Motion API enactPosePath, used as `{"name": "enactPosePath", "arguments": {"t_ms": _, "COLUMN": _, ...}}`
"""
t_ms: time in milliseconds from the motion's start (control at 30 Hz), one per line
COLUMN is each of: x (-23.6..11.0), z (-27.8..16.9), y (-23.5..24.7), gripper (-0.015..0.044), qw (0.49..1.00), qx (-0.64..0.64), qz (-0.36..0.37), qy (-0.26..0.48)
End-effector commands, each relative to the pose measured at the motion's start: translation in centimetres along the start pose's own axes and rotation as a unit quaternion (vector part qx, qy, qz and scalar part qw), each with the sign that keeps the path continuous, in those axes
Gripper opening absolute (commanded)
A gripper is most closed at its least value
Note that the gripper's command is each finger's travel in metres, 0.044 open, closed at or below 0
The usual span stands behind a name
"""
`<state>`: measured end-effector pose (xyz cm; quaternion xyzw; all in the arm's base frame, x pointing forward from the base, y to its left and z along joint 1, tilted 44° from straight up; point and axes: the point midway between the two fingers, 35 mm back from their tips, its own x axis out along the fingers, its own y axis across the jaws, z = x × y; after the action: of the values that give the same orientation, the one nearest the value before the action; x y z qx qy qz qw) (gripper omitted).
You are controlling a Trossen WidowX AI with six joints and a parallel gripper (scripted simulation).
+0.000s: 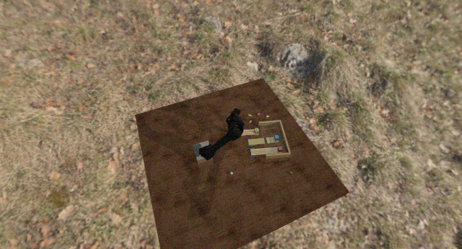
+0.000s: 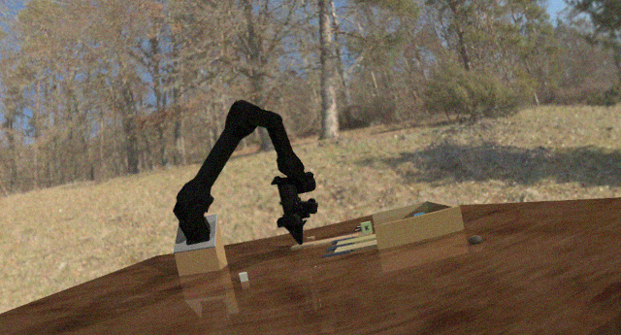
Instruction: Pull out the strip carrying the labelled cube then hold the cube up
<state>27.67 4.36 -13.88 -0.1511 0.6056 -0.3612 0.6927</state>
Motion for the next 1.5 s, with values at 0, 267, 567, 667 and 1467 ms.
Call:
{"name": "enactPosePath", "arguments": {"t_ms": 0, "x": 0.6, "z": -1.5, "y": -0.5, "gripper": 0.0000, "qw": 1.000, "qx": -0.002, "qz": -0.005, "qy": 0.016}}
{"name": "enactPosePath", "arguments": {"t_ms": 267, "x": 0.6, "z": -2.6, "y": -0.5, "gripper": 0.0000, "qw": 1.000, "qx": -0.003, "qz": -0.005, "qy": 0.016}}
{"name": "enactPosePath", "arguments": {"t_ms": 567, "x": 0.6, "z": -3.0, "y": -0.5, "gripper": 0.0000, "qw": 1.000, "qx": -0.003, "qz": -0.005, "qy": 0.016}}
{"name": "enactPosePath", "arguments": {"t_ms": 667, "x": 0.6, "z": -3.0, "y": -0.5, "gripper": 0.0000, "qw": 1.000, "qx": -0.003, "qz": -0.005, "qy": 0.016}}
{"name": "enactPosePath", "arguments": {"t_ms": 1467, "x": -1.6, "z": -2.1, "y": 0.2, "gripper": 0.0000, "qw": 1.000, "qx": -0.005, "qz": 0.001, "qy": 0.007}}
